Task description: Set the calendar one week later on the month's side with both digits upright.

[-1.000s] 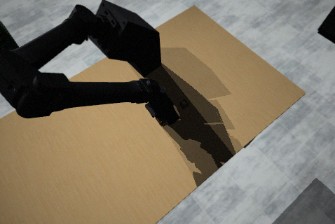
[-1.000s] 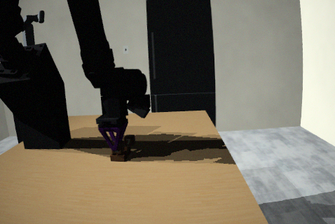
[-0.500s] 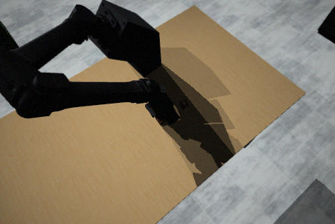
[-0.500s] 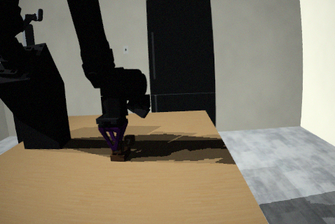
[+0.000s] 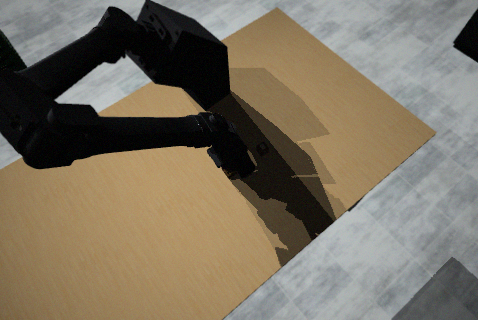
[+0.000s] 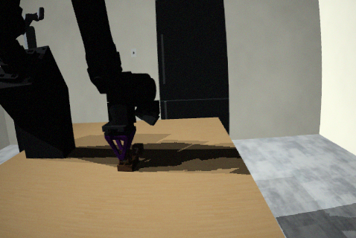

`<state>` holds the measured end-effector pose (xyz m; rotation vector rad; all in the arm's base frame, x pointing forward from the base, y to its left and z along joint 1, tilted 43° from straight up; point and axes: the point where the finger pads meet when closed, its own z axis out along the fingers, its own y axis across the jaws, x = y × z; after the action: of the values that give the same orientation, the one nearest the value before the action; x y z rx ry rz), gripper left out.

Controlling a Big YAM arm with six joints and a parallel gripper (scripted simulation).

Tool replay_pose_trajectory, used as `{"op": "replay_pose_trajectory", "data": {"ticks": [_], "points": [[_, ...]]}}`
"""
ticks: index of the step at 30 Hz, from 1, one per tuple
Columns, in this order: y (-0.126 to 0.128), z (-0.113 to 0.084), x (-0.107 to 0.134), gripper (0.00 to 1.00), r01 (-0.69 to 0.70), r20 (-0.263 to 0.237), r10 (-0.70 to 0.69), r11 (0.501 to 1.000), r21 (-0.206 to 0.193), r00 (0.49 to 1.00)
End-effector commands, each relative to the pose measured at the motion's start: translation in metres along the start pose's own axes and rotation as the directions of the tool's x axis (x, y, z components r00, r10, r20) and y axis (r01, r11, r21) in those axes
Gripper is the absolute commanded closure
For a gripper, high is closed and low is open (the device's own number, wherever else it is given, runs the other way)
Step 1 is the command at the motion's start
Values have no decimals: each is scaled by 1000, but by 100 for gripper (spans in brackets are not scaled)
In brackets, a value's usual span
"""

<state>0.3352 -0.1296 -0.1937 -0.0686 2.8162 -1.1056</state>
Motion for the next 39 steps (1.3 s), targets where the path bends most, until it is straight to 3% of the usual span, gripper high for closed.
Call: {"op": "replay_pose_trajectory", "data": {"ticks": [1,39], "points": [[0,-3,-11,75,-3,18,3,1000,-1,1000],[1,-5,-13,75,-6,19,6,1000,-2,1000]]}}
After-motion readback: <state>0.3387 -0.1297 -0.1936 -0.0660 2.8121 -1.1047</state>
